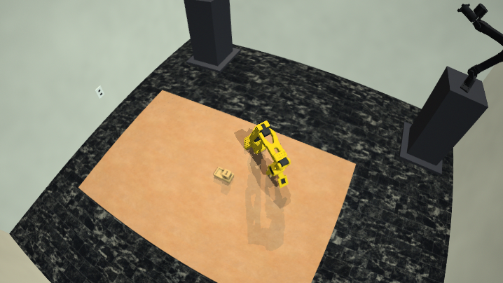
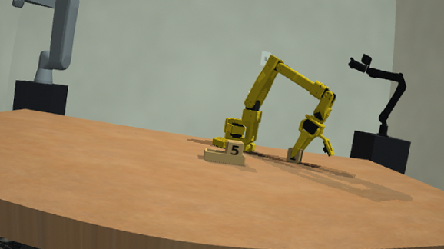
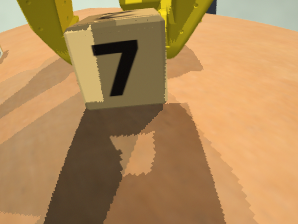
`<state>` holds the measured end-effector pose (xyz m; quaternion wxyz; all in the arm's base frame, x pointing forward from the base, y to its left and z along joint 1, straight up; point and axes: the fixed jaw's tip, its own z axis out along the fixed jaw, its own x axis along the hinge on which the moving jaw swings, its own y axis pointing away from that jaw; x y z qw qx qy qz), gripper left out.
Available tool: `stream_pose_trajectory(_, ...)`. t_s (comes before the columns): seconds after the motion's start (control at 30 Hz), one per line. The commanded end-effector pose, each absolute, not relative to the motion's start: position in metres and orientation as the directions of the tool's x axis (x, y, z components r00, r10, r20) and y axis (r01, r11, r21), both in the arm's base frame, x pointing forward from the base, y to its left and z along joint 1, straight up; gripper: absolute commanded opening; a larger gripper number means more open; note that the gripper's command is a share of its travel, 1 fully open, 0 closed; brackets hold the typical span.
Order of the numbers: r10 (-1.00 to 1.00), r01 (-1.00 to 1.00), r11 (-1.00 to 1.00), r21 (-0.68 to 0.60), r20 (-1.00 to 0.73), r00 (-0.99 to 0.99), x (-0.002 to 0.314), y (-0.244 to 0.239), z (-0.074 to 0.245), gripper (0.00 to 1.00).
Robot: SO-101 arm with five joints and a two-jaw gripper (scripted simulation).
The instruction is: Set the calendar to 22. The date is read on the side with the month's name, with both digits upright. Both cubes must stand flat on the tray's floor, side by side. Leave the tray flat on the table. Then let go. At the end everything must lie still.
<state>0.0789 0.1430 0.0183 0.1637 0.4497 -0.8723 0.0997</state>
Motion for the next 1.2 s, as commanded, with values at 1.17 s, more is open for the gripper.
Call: stream_pose_trajectory(1.17,-0.812,-0.813,0.583,0.003,-0.031,-0.582,0.08,0.147,0.073,0.0)
